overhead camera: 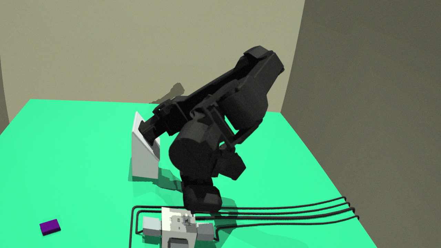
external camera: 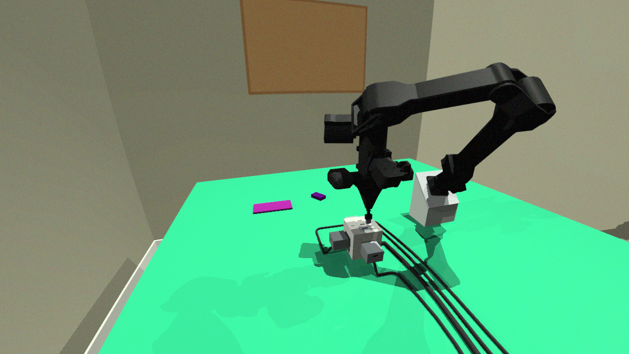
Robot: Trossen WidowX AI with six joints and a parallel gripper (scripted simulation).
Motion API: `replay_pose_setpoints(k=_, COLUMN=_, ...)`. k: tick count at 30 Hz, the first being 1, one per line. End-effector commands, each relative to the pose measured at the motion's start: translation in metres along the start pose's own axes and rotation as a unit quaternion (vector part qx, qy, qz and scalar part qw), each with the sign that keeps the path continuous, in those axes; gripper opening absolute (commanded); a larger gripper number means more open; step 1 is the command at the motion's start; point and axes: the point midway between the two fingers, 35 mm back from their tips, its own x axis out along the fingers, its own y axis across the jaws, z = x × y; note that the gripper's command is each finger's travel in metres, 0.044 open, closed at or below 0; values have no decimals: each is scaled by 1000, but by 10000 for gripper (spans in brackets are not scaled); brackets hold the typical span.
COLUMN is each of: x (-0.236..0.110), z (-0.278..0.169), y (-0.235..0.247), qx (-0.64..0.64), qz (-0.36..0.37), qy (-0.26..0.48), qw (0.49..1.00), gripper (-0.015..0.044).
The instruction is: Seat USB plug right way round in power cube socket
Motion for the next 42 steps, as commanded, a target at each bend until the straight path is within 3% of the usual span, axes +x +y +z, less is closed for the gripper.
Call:
replay_pose_setpoints(k=1, x=0, z=0, y=0, qx=1, qz=-1, qy=2, qw=1000, gripper=0)
replay_pose_setpoints(k=42, x=5, z=-3, y=-1, qx=8, qz=-1, qy=12, qw=1000, gripper=0)
